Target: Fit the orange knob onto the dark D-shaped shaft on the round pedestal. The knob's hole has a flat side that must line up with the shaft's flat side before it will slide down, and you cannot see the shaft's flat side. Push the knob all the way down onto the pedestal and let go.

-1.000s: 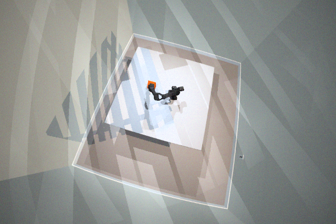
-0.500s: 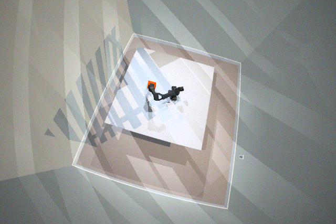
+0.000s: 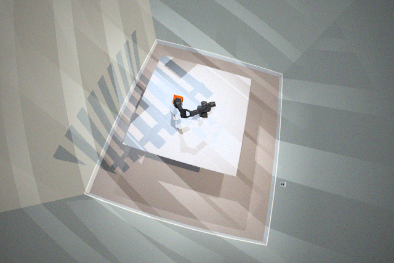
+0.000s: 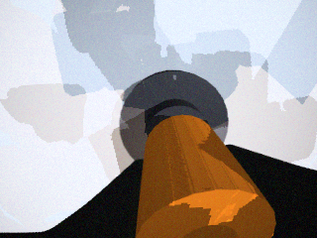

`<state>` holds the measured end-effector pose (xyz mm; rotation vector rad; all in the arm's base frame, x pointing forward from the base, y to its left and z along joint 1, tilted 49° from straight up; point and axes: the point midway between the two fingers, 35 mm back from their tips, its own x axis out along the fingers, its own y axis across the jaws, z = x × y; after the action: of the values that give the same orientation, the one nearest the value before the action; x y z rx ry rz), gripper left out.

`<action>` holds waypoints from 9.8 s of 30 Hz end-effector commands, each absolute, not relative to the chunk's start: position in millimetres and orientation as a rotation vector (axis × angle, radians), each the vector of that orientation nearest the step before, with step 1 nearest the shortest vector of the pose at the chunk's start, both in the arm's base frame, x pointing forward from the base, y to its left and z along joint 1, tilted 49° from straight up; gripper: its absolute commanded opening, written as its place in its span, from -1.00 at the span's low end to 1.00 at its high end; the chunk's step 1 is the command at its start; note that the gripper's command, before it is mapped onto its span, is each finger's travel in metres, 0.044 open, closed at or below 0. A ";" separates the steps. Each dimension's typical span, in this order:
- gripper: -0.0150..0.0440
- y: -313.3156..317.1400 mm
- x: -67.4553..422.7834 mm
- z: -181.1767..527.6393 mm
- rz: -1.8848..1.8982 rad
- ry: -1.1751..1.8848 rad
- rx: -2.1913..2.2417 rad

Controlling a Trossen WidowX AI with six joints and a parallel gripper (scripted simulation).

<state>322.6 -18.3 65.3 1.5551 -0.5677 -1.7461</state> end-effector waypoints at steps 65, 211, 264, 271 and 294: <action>-0.49 -13.0 323.8 67.3 2.156 -3.803 1.435; -0.49 -15.7 319.1 68.5 3.141 -3.451 0.525; -0.49 -19.1 321.9 64.3 3.474 -3.177 0.102; -0.49 -16.5 321.0 65.5 3.474 -3.177 0.102; -0.49 -14.3 322.3 66.1 3.769 -2.784 -0.388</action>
<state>322.0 -15.4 65.9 0.1228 0.9434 -1.2698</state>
